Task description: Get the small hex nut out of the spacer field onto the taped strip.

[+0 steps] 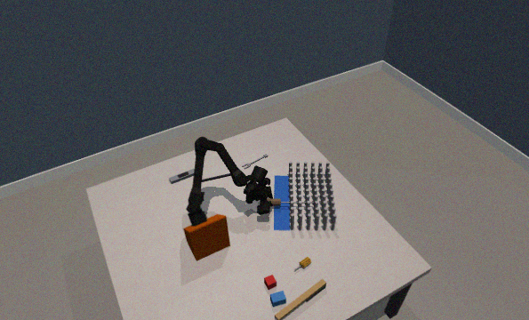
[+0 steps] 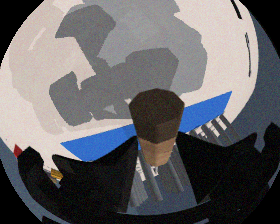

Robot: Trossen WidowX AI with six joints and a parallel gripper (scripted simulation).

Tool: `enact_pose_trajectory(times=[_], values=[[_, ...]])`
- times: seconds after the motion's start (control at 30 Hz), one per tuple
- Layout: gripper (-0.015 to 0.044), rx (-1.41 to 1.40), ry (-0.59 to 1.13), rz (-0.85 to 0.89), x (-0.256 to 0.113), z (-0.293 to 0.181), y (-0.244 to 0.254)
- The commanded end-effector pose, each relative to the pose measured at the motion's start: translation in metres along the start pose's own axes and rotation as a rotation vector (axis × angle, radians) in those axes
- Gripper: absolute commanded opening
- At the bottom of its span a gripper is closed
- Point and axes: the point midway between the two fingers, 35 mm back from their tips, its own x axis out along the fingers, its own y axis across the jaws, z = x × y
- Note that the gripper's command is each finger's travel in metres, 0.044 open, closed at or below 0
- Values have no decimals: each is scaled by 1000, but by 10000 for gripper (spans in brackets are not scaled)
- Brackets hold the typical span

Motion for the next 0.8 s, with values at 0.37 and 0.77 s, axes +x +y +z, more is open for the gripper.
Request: enact_pose_trajectory(times=[0.37, 0.77], values=[[0, -5, 5, -5, 4, -9, -1], [0, -4, 5, -4, 11, -5, 1]])
